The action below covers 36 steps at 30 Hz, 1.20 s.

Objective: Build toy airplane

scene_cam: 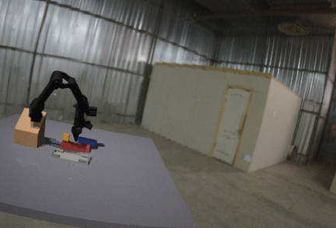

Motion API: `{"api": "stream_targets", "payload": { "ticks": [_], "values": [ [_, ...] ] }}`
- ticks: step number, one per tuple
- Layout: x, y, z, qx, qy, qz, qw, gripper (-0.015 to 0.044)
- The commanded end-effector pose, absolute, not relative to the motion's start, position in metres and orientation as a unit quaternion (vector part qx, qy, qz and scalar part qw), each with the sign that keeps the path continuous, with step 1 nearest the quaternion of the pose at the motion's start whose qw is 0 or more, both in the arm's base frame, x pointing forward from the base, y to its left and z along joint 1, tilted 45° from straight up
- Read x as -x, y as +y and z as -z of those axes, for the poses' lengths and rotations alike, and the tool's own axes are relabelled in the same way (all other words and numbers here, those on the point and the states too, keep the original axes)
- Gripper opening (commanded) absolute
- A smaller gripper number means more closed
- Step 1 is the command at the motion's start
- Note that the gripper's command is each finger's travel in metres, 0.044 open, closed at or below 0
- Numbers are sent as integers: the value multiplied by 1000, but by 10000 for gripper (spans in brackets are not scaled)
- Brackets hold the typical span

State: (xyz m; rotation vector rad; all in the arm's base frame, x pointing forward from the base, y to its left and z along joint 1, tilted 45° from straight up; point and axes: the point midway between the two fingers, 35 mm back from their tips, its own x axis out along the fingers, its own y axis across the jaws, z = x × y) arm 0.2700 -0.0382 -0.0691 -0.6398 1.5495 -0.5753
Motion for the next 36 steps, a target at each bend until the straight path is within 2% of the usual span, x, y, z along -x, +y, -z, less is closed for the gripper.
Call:
{"api": "stream_targets", "payload": {
  "ticks": [1,36],
  "values": [
    [-267,-48,77,283,679,252,629,440],
    [-264,-82,111,284,679,253,628,440]
  ]
}}
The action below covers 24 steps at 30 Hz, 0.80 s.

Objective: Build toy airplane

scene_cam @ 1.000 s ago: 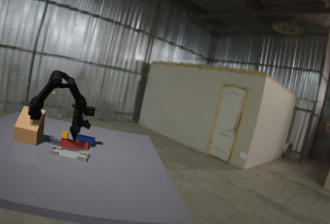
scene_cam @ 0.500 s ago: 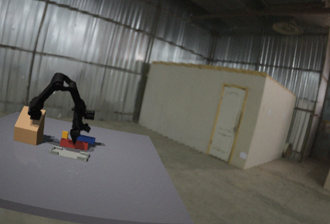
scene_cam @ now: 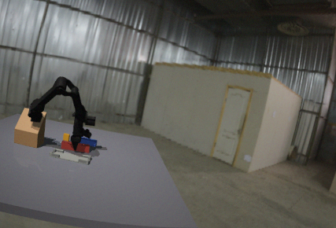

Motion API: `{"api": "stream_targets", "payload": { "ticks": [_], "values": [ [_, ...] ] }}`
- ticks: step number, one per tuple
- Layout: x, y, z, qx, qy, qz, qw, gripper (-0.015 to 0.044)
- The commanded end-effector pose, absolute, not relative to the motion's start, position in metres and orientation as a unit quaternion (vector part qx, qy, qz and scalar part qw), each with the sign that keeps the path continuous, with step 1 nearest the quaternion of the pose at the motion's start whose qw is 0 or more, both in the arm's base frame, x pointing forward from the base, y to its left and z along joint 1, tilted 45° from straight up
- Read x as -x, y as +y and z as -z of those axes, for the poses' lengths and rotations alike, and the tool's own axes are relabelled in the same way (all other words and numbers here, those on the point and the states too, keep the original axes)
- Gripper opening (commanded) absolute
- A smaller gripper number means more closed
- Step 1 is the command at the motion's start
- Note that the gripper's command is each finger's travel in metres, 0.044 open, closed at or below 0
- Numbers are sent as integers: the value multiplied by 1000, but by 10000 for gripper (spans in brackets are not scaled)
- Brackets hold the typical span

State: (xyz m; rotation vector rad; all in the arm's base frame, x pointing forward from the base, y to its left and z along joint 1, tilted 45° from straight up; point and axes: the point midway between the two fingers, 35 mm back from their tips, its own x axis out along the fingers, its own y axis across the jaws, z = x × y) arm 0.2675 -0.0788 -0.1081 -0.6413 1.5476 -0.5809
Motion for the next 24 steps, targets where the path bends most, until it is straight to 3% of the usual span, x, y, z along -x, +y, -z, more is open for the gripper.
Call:
{"api": "stream_targets", "payload": {
  "ticks": [1,9,16,22,24],
  "values": [
    [-264,-82,111,284,679,253,628,414],
    [-264,-82,111,284,679,253,628,204],
    [-264,-82,111,284,679,253,628,157],
    [-267,-74,105,283,679,252,629,0],
    [-269,-70,101,282,679,251,629,0]
  ]
}}
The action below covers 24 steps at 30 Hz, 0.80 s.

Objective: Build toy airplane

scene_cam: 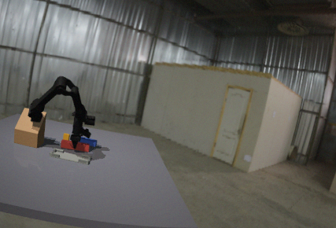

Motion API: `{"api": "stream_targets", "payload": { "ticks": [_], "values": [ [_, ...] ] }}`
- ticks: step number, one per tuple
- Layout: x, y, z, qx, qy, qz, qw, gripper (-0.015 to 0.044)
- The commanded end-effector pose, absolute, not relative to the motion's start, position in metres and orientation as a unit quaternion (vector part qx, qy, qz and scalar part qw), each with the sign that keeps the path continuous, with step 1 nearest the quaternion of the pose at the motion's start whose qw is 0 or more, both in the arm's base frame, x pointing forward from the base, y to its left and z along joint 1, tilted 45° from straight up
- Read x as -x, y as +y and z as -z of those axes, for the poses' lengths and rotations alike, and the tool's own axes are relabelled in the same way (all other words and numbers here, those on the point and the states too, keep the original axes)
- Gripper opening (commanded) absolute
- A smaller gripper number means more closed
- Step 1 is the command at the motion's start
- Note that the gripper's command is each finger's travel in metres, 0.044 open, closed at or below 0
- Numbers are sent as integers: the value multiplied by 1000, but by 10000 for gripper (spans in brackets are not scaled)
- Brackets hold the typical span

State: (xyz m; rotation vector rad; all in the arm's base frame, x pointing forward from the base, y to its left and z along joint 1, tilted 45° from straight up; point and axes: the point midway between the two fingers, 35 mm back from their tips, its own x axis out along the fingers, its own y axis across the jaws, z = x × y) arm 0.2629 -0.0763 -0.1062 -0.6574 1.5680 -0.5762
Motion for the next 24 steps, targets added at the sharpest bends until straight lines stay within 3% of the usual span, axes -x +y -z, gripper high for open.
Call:
{"api": "stream_targets", "payload": {
  "ticks": [1,24],
  "values": [
    [-269,-68,99,282,679,250,630,0],
    [-276,-17,52,280,680,248,631,0]
  ]
}}
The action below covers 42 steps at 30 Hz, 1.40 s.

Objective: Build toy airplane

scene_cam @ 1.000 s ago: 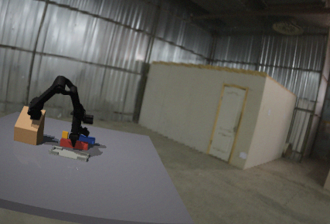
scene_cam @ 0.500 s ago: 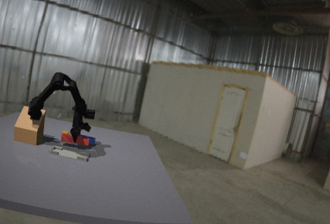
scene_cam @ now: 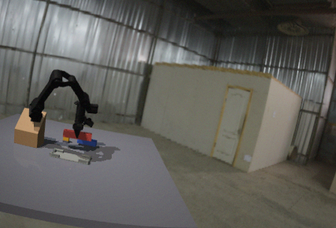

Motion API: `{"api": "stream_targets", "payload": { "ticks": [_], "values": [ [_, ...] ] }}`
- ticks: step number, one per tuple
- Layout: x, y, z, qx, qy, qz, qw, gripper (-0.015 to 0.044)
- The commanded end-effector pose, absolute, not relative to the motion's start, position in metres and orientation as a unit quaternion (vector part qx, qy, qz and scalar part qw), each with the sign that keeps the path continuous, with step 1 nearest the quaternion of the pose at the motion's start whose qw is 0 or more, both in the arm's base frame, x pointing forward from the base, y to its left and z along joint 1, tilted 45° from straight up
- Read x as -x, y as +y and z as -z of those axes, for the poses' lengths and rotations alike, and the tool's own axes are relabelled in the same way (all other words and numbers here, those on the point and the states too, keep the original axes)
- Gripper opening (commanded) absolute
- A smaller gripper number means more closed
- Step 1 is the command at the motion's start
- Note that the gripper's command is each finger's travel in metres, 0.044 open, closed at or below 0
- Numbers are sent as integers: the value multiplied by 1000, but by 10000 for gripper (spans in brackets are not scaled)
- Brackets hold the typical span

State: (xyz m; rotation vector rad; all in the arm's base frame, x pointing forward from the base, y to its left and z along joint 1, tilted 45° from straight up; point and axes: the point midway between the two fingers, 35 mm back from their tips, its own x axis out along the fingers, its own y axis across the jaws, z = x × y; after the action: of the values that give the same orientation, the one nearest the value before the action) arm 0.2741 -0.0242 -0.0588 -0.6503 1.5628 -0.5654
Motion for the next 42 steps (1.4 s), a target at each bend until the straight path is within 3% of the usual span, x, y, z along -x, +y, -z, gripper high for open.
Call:
{"api": "stream_targets", "payload": {
  "ticks": [1,16,42],
  "values": [
    [-276,-15,49,280,680,248,631,0],
    [-272,11,18,281,680,251,629,0],
    [-282,-60,-3,244,669,273,647,0]
  ]
}}
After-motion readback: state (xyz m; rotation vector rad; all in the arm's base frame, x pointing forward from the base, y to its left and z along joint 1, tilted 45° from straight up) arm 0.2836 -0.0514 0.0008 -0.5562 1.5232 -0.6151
